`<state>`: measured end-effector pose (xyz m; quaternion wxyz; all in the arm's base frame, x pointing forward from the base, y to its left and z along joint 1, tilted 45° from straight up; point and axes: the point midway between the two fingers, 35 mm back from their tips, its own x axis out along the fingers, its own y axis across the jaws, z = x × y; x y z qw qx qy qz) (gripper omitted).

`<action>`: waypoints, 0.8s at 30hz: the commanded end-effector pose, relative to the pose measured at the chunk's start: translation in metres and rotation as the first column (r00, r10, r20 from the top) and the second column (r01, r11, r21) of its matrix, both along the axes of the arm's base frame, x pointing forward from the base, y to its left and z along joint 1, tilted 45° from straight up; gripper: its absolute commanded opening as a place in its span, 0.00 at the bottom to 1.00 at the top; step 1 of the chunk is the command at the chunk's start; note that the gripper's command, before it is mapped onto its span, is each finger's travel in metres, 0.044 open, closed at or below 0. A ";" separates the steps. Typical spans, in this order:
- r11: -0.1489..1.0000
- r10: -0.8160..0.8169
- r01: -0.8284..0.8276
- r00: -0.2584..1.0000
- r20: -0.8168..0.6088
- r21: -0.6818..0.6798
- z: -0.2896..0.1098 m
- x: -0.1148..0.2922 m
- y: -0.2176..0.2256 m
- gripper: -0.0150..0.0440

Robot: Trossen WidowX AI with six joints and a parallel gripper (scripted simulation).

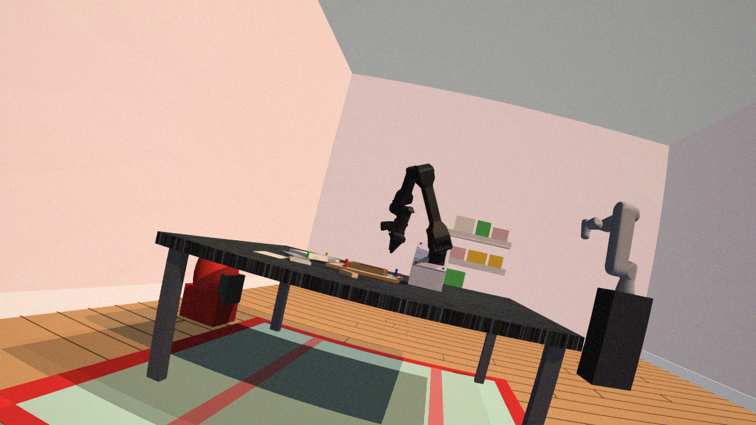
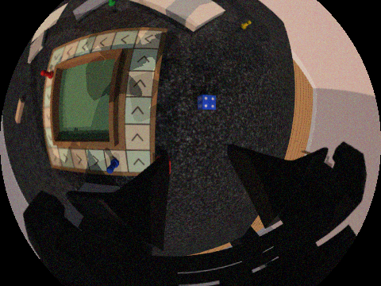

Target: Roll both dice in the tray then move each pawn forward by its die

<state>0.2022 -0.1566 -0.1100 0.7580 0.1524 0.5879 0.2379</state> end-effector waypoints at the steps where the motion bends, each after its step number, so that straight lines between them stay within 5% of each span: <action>1: 0.978 -0.046 0.092 0.971 -0.236 0.189 -0.011 -0.042 0.044 0.72; 24: 0.975 -0.047 0.098 0.968 -0.248 0.198 -0.029 -0.050 0.059 0.72</action>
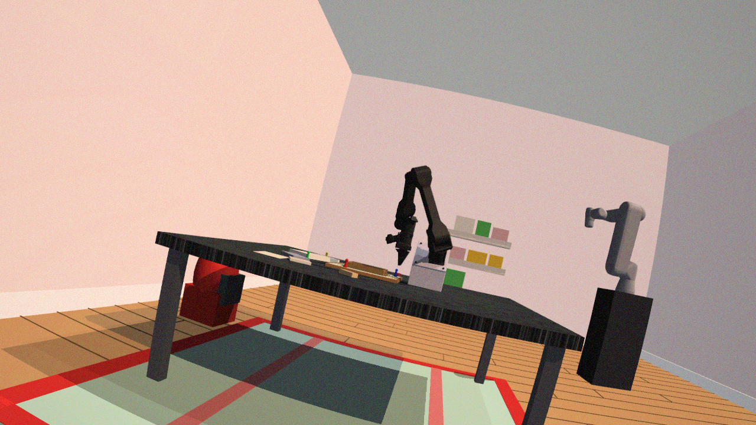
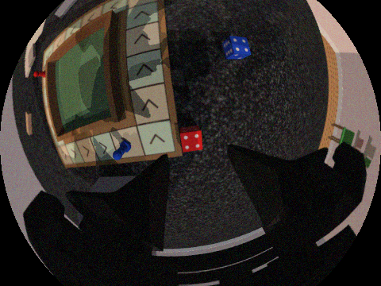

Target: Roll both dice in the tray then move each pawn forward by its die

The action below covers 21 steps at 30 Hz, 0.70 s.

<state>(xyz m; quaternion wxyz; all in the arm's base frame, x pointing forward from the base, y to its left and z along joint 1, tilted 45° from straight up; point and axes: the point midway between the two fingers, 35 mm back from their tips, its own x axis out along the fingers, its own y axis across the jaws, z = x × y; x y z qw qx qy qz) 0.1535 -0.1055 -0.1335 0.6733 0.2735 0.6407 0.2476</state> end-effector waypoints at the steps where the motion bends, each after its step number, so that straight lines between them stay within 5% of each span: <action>1: 1.000 -0.003 0.003 1.000 -0.009 0.014 -0.010 -0.001 0.012 0.72; 21: 1.000 -0.003 0.003 1.000 -0.008 0.015 -0.028 0.000 0.029 0.72</action>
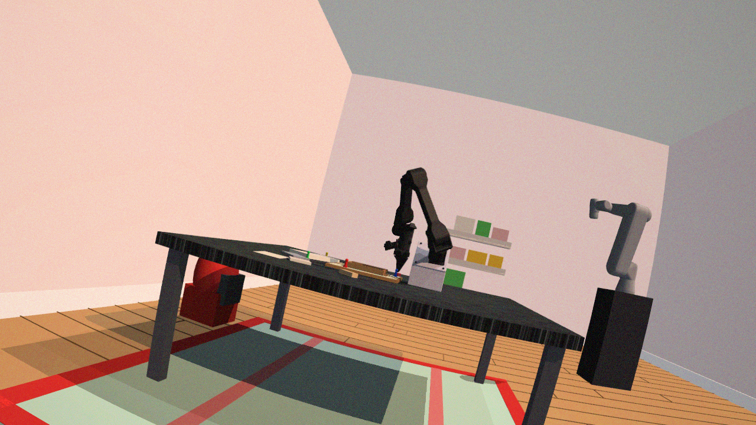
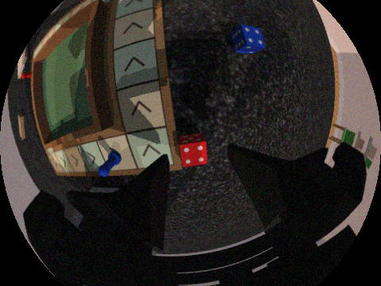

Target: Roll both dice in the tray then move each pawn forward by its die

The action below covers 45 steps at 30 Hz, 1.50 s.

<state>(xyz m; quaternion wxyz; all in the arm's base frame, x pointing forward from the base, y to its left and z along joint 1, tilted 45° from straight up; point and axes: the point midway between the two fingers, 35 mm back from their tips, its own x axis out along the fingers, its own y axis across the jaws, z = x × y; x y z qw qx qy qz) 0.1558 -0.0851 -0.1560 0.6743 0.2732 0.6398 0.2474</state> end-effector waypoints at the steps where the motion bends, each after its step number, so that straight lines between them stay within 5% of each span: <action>1: 1.000 -0.002 0.002 1.000 -0.011 0.016 -0.006 -0.002 0.010 0.72; 10: 1.000 -0.002 0.002 1.000 -0.011 0.017 -0.013 -0.002 0.018 0.72; 17: 1.000 -0.002 0.002 1.000 -0.011 0.017 -0.013 -0.002 0.018 0.41; 25: 1.000 -0.002 0.002 1.000 -0.011 0.016 -0.013 -0.002 0.017 0.25; 45: 1.000 -0.002 0.002 1.000 -0.013 0.013 0.075 -0.013 -0.068 0.25</action>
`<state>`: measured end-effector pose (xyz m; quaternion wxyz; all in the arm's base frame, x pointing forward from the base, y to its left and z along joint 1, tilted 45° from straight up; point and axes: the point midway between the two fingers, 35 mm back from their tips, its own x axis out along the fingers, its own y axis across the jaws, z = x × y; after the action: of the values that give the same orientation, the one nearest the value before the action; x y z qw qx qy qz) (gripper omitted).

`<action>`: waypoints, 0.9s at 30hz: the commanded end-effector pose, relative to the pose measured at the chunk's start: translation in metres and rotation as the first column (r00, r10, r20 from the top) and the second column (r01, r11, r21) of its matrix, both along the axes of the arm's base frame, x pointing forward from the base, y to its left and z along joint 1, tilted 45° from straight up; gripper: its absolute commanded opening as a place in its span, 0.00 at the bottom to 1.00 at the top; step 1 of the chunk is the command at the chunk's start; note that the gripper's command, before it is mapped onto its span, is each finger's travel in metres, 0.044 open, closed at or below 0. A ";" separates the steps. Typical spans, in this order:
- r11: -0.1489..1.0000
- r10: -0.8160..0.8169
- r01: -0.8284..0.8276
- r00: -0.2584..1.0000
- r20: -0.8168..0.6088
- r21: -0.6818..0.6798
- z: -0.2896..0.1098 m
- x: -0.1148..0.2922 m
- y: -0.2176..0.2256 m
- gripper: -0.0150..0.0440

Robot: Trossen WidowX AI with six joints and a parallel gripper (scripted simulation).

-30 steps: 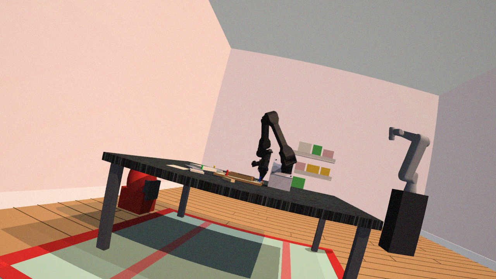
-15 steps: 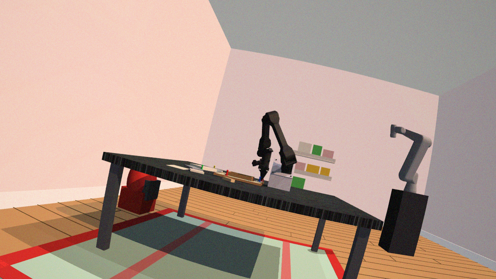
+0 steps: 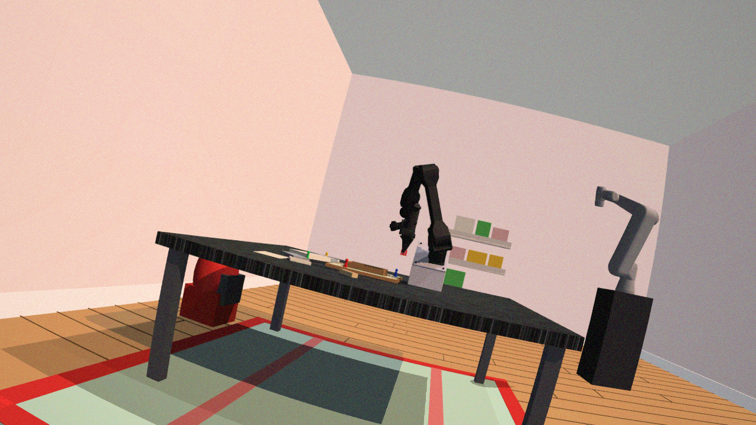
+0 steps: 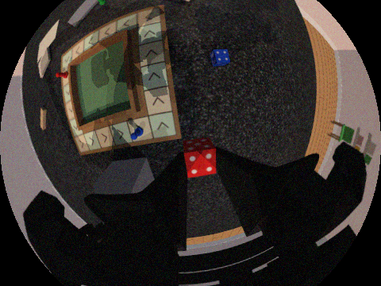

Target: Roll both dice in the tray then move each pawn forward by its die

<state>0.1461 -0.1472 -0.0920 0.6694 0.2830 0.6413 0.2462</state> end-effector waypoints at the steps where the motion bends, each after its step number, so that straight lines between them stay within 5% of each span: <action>1: 1.000 0.009 -0.009 1.000 0.001 -0.001 0.011 -0.003 -0.006 0.25; 27: 0.916 -0.394 0.391 0.841 -0.371 -0.087 0.037 0.056 0.027 0.25</action>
<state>0.1926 -0.1273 -0.0613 0.5845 0.4258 0.6868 0.0726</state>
